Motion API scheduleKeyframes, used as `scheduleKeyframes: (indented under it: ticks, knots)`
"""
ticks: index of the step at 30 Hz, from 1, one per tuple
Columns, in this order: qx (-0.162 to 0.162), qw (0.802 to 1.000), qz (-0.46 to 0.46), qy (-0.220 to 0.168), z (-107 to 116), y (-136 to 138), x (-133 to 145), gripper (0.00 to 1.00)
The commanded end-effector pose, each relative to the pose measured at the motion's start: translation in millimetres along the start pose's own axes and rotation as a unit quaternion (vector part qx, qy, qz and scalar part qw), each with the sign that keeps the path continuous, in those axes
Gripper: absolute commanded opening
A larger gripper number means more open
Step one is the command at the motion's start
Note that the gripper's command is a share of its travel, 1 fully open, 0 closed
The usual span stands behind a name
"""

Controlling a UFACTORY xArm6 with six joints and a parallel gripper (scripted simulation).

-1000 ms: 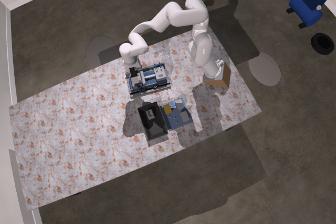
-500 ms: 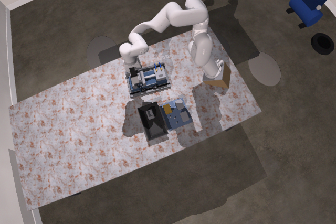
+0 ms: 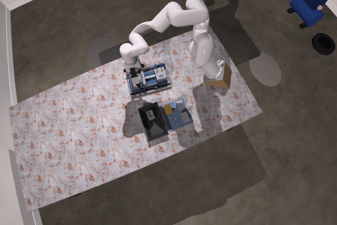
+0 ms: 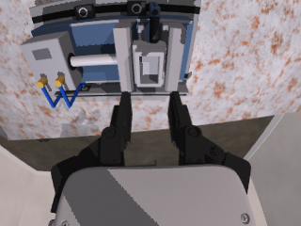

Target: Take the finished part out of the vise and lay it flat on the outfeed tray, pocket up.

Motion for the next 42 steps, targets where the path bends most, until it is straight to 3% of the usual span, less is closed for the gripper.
scheduleKeyframes:
  ticks: [1, 42]
  knots:
    - [0.002, 1.0, 0.0, 0.001, 1.4, 1.1, 0.0, 0.69]
    - [0.0, 1.0, 0.0, 0.002, -3.4, 1.2, 0.3, 0.69]
Point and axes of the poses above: the point where the finger pads meet when closed, its own z axis back along the fingers, its own y axis across the jaws, x = y × z, the point moved 4 cm from there along z, back along the fingers, and after that the axes turned 13 degrees about -z, right-handed, at the moved point
